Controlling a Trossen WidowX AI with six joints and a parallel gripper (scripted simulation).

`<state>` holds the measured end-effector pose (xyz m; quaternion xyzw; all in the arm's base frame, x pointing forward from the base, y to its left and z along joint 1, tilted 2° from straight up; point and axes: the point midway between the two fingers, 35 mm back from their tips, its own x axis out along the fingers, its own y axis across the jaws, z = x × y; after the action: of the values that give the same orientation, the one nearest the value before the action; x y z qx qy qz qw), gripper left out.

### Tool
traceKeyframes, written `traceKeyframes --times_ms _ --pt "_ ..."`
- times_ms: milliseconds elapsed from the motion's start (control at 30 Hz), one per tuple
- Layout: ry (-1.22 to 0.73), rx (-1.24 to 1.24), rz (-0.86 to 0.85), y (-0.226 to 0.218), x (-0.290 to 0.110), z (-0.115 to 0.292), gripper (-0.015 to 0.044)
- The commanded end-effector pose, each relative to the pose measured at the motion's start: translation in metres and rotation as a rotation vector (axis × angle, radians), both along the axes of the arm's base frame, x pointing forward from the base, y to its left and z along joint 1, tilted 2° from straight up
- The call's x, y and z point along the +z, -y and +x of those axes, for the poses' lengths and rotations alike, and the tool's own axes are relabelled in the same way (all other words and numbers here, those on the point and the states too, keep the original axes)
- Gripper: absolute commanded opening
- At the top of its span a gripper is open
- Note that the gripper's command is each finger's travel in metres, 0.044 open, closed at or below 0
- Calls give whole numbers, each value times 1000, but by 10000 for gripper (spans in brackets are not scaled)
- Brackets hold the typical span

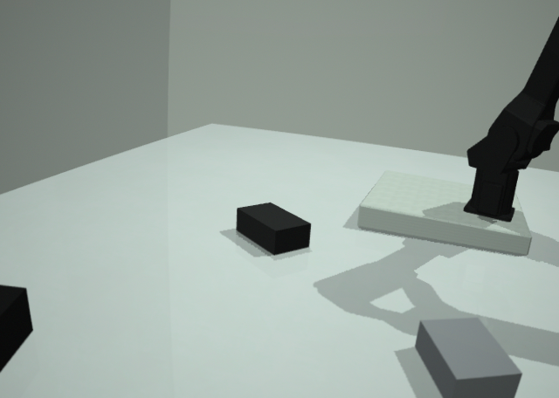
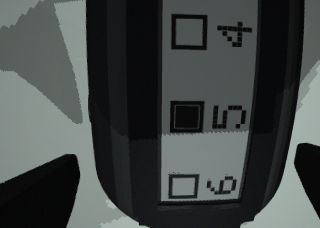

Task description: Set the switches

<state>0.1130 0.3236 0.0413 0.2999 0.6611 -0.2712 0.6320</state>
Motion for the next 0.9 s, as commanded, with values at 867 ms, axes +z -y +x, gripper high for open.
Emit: traceKeyframes --times_ms 867 --pt "5 205 -5 42 36 39 309"
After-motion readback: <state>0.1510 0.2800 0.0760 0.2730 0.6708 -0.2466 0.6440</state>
